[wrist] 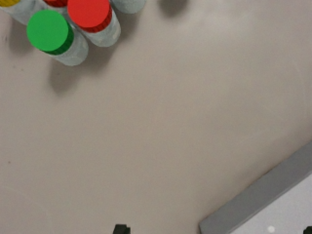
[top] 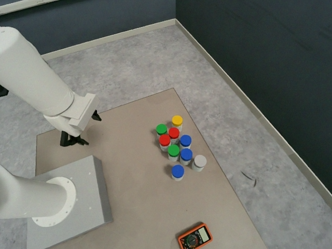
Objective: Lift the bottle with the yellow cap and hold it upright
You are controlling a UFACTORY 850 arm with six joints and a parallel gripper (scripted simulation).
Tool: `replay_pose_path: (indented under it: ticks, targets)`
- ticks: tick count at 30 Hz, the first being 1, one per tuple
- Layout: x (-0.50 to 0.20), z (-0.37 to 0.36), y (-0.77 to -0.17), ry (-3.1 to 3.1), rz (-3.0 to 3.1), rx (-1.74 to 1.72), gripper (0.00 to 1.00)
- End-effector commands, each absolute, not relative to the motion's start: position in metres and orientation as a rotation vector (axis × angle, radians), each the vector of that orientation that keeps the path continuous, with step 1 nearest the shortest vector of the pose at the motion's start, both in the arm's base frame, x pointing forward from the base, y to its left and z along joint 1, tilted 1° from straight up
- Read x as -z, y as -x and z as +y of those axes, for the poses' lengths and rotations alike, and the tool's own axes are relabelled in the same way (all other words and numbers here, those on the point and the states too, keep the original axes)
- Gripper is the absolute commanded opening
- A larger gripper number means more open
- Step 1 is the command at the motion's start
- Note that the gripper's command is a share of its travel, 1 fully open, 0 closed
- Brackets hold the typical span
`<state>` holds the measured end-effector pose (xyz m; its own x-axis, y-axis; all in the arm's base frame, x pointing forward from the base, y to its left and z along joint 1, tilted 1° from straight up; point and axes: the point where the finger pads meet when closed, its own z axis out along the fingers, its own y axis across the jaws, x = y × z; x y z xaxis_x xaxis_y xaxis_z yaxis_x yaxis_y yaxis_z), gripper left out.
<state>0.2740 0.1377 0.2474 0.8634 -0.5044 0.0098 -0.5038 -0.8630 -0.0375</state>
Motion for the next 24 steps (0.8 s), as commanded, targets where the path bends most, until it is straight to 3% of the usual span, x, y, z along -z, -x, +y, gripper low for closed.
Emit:
replay_pose_path:
  ticks: [1, 17, 18, 24]
  targets:
    - [-0.248, 0.138, -0.275, 2.999, 0.811, 0.032, 1.0]
    - [-0.248, 0.138, -0.275, 2.999, 0.811, 0.032, 1.0]
    - [-0.248, 0.138, -0.276, 2.999, 0.812, 0.032, 0.79]
    - [-0.251, 0.139, -0.287, 2.998, 0.819, 0.032, 0.79]
